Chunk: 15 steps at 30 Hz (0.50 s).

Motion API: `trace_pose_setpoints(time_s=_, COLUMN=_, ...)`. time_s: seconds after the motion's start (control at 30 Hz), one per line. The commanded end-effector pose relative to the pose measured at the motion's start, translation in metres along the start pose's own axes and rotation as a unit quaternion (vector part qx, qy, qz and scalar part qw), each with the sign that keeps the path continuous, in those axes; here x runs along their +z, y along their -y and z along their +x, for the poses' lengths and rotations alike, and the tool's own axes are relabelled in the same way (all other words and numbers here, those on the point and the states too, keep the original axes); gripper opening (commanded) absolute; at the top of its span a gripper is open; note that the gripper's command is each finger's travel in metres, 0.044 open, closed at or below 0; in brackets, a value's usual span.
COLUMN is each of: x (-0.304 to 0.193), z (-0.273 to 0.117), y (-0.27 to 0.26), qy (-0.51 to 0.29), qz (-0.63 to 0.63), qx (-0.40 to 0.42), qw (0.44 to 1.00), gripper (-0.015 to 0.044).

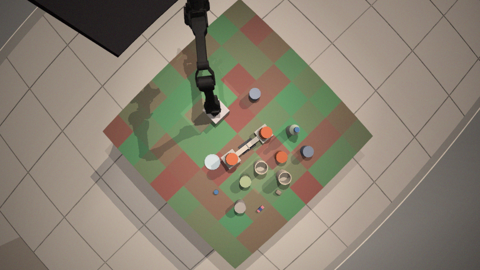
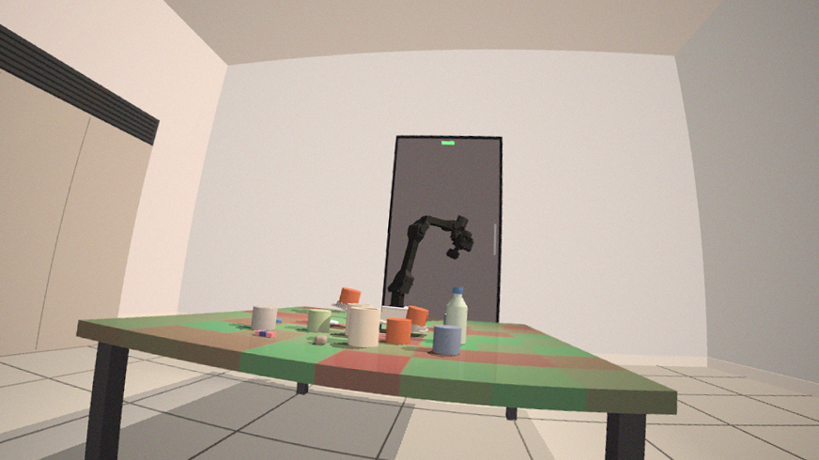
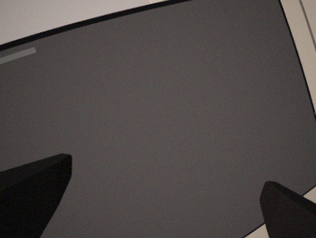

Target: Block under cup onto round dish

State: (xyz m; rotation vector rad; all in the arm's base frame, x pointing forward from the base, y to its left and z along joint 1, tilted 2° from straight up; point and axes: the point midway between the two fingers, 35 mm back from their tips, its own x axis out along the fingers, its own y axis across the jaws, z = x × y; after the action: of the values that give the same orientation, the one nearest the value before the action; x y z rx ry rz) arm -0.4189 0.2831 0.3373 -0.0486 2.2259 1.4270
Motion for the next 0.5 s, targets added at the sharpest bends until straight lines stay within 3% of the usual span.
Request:
trace_pose_setpoints(time_s=0.0, x=0.002, z=-0.001, y=0.0, qy=0.003, qz=-0.001, qx=0.001, qw=1.0, gripper=0.0426)
trace_pose_setpoints(time_s=0.47, x=0.148, z=-0.137, y=0.009, qy=0.221, qz=-0.037, qx=0.017, qw=0.974, gripper=0.044)
